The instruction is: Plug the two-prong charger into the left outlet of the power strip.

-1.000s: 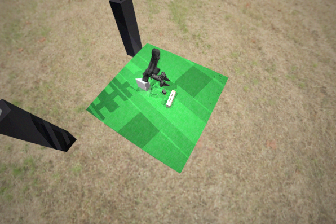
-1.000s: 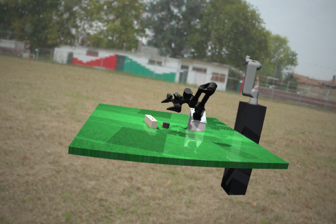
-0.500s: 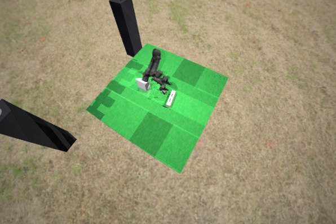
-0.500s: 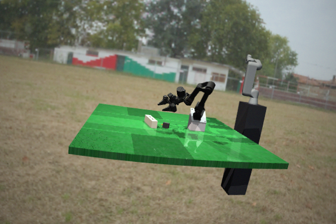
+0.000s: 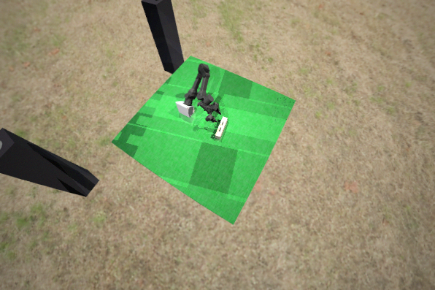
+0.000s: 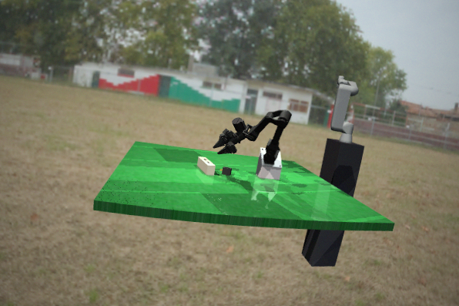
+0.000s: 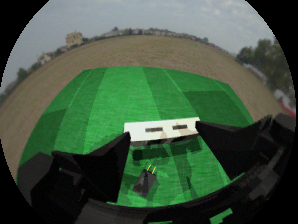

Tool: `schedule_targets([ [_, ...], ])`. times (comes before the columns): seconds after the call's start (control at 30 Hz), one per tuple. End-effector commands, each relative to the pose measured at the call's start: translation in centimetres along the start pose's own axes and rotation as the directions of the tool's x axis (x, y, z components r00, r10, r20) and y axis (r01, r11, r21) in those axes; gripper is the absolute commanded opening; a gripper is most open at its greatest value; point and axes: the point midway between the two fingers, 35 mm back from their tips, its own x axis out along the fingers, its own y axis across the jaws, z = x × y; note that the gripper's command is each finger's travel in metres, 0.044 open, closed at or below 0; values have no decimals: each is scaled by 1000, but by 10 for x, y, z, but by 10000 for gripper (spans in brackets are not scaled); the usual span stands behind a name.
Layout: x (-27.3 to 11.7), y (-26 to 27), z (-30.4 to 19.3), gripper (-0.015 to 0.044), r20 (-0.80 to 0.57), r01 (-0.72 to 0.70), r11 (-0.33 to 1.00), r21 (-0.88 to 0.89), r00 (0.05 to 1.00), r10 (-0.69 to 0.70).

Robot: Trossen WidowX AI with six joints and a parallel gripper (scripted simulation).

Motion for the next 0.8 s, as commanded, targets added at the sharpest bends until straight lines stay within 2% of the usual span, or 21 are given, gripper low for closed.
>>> schedule_targets([
  [0.0, 5, -4, -5, 440, -47, 12, 999, 31, 999, -11],
  [0.77, 18, -13, -37, 440, -354, 98, 969, 228, 935, -11],
])
